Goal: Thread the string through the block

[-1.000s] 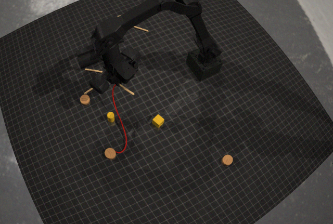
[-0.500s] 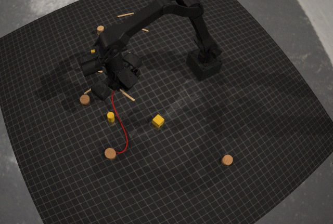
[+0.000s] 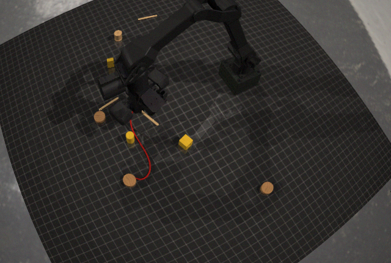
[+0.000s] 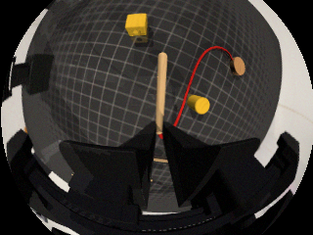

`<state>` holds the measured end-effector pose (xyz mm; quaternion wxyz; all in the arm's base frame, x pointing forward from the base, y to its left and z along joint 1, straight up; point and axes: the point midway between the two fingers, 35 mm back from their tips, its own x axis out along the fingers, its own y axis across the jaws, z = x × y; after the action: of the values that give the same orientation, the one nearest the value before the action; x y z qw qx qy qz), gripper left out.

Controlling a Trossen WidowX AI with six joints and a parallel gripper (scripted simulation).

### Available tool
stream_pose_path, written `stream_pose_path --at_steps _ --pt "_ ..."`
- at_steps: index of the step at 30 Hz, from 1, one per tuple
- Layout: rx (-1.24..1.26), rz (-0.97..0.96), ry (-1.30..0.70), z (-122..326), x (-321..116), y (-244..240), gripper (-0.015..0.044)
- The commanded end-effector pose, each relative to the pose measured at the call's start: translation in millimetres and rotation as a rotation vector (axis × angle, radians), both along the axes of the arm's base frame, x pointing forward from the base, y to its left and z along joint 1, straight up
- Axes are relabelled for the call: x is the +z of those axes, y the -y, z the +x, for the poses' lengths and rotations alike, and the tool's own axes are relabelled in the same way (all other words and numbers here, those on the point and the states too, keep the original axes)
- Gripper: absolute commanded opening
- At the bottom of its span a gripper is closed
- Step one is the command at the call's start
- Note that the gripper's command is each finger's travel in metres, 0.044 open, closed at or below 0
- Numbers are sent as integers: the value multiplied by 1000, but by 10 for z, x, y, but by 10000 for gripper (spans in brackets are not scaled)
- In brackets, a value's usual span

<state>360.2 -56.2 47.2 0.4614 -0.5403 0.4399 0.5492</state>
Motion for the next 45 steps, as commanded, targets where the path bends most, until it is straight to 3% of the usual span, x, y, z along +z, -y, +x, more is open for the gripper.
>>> stream_pose_path --at_steps 1,14,45 --pt "-7 -21 9 11 -40 -31 0" --pt "-14 -62 29 31 -139 -96 0" --pt "-19 -68 30 118 -125 287 0"
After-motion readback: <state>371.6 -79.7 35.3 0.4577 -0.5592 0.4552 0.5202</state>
